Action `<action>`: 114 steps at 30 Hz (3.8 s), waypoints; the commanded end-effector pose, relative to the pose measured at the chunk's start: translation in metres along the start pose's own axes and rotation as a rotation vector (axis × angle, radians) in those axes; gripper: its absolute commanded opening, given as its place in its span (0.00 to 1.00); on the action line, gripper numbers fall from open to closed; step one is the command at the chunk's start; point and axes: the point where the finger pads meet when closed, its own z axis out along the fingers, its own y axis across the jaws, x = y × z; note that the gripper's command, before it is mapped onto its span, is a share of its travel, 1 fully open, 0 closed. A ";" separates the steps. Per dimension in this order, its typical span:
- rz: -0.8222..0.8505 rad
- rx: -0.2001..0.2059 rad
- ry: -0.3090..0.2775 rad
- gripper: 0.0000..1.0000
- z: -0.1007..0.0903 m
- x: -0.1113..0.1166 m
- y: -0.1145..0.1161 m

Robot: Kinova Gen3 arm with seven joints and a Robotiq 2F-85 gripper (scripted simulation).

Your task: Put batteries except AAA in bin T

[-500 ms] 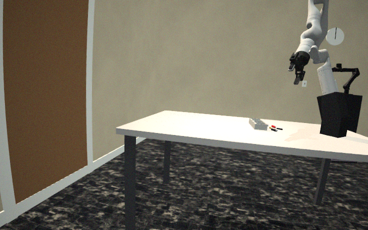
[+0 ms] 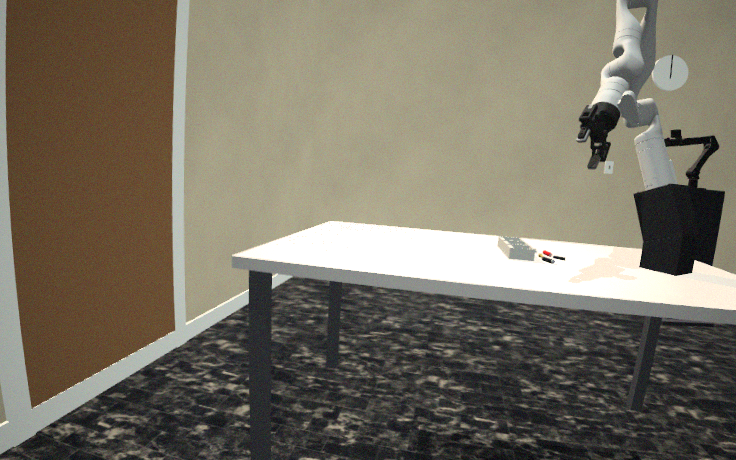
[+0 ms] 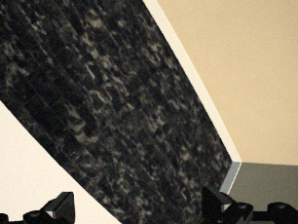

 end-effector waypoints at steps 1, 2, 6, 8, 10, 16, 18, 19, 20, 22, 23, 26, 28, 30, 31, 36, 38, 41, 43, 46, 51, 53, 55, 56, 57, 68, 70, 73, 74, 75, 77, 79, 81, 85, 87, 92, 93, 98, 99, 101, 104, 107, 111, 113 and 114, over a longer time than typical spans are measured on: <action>0.000 -0.002 0.000 1.00 -0.001 0.000 0.001; 0.000 -0.002 0.000 1.00 -0.001 0.000 0.001; 0.000 -0.002 0.000 0.09 0.025 -0.001 -0.020; 0.000 -0.002 0.000 0.09 0.038 -0.001 -0.030; 0.000 -0.002 0.000 0.09 0.051 -0.002 -0.040; 0.000 -0.002 0.000 0.09 0.090 -0.003 -0.071; 0.000 -0.002 0.000 0.09 0.090 -0.003 -0.071; 0.000 -0.002 0.000 0.09 0.090 -0.003 -0.071; 0.000 -0.002 0.000 0.09 0.090 -0.003 -0.071; 0.000 -0.002 0.000 0.09 0.090 -0.003 -0.071; -0.035 0.032 0.011 0.09 0.085 -0.008 -0.076; -0.098 0.056 0.009 0.09 0.076 -0.030 -0.084; -0.098 0.056 0.009 0.09 0.074 -0.034 -0.086; -0.177 0.115 0.011 0.09 0.069 -0.048 -0.095; -0.177 0.115 0.011 0.09 0.066 -0.054 -0.099; -0.177 0.115 0.011 0.09 0.060 -0.068 -0.107; -0.253 0.178 0.017 0.09 0.054 -0.080 -0.117; -0.253 0.178 0.017 0.09 0.045 -0.099 -0.131; -0.253 0.178 0.017 0.09 0.044 -0.100 -0.132; -0.326 0.243 0.027 0.09 0.033 -0.117 -0.147; -0.361 0.278 0.035 0.09 0.021 -0.136 -0.164; -0.361 0.278 0.035 0.09 0.021 -0.136 -0.164; -0.395 0.311 0.042 0.09 0.013 -0.146 -0.175; -0.395 0.311 0.042 0.09 0.009 -0.152 -0.180; -0.395 0.311 0.042 0.09 0.005 -0.157 -0.185; -0.522 0.451 0.090 0.09 -0.031 -0.195 -0.231; -0.522 0.451 0.090 0.09 -0.031 -0.195 -0.231; -0.522 0.451 0.090 0.09 -0.046 -0.207 -0.248; -0.522 0.451 0.090 0.09 -0.050 -0.210 -0.253; -0.522 0.451 0.090 0.09 -0.050 -0.210 -0.253; -0.580 0.521 0.123 0.09 -0.060 -0.217 -0.264; -0.580 0.521 0.123 0.09 -0.070 -0.224 -0.275; -0.580 0.521 0.123 0.09 -0.080 -0.231 -0.286; -0.635 0.590 0.162 0.09 -0.096 -0.239 -0.303; -0.635 0.590 0.162 0.09 -0.096 -0.239 -0.303; -0.662 0.625 0.186 0.09 -0.118 -0.250 -0.326; -0.686 0.656 0.208 0.09 -0.123 -0.252 -0.332; -0.686 0.656 0.208 0.09 -0.146 -0.261 -0.354; -0.686 0.656 0.208 0.09 -0.146 -0.261 -0.354; -0.686 0.656 0.208 0.09 -0.146 -0.261 -0.354; -0.686 0.656 0.208 0.09 -0.146 -0.261 -0.354; -0.686 0.656 0.208 0.09 -0.146 -0.261 -0.354; -0.638 0.659 0.191 0.09 -0.142 -0.267 -0.358; -0.542 0.665 0.157 0.09 -0.133 -0.279 -0.366; -0.494 0.667 0.140 0.09 -0.129 -0.285 -0.370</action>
